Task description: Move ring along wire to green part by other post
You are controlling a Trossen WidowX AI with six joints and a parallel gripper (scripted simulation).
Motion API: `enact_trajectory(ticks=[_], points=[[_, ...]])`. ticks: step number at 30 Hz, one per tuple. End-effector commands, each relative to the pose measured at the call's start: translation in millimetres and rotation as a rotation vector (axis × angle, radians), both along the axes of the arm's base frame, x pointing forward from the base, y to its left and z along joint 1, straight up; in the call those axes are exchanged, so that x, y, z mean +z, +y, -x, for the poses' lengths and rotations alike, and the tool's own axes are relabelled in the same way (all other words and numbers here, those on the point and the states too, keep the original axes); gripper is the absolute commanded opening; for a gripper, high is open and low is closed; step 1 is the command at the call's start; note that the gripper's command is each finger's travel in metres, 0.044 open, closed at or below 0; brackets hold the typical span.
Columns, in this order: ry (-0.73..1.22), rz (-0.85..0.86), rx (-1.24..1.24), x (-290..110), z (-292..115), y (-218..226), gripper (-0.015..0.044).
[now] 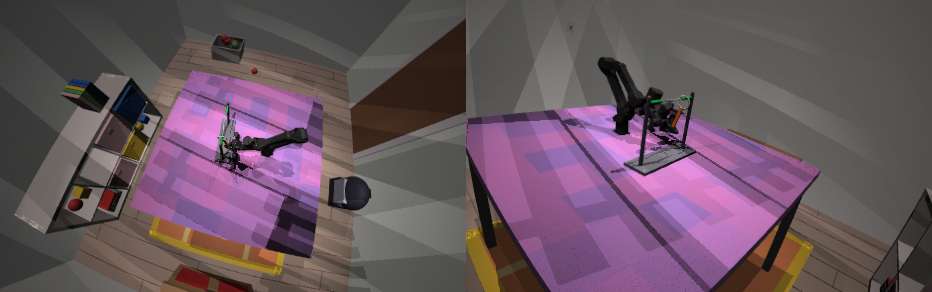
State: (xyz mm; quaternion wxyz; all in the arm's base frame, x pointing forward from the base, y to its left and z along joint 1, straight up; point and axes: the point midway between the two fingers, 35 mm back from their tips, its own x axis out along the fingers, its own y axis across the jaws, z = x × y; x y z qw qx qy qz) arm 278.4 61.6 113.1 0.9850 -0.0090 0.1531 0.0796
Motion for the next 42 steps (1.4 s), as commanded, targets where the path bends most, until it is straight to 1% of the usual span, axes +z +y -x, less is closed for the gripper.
enact_trajectory(ticks=[1,10,42], points=[[0.000,0.000,0.000,0,0,0,-0.0071],[0.000,0.000,0.000,0,1,0,0.0160],[0.003,-0.004,-0.005,15,40,-7,0.0160]])
